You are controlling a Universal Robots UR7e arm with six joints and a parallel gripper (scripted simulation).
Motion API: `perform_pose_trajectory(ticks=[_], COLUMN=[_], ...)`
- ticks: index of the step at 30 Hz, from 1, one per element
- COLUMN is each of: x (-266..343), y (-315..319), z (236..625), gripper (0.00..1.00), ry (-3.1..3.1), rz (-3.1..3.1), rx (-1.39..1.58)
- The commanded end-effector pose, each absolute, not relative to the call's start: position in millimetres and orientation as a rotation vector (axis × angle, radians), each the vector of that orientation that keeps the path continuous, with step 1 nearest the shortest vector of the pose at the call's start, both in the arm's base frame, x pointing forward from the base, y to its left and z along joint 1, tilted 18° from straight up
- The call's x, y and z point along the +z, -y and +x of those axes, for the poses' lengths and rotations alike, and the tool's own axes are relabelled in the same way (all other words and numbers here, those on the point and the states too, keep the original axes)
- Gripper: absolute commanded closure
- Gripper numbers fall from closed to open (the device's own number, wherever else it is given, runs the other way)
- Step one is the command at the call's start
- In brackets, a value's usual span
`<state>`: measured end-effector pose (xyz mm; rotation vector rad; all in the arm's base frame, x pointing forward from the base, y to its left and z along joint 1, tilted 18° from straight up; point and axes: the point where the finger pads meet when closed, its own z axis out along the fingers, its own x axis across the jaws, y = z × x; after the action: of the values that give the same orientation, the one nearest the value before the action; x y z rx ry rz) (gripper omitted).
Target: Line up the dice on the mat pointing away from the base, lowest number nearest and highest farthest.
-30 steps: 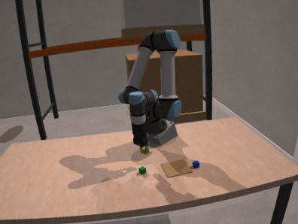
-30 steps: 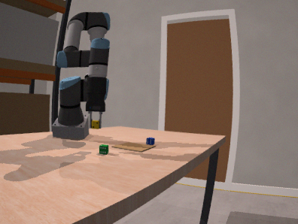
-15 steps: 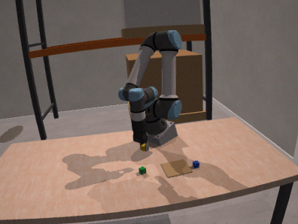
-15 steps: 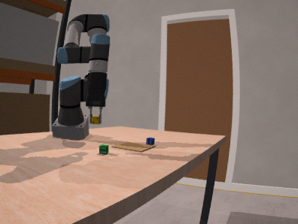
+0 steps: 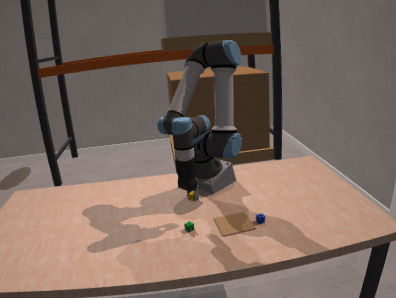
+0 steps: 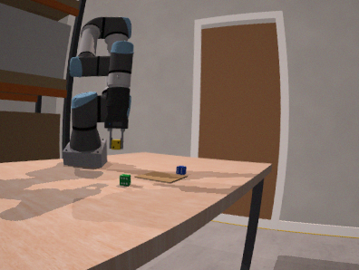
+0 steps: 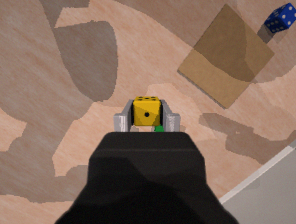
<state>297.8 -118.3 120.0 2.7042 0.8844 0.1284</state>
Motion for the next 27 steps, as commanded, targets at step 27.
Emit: perform_pose_trajectory(ticks=[27], x=[99], y=[1], z=[335], gripper=[0.43], ry=[-0.19], rz=[2.867], rx=[0.228])
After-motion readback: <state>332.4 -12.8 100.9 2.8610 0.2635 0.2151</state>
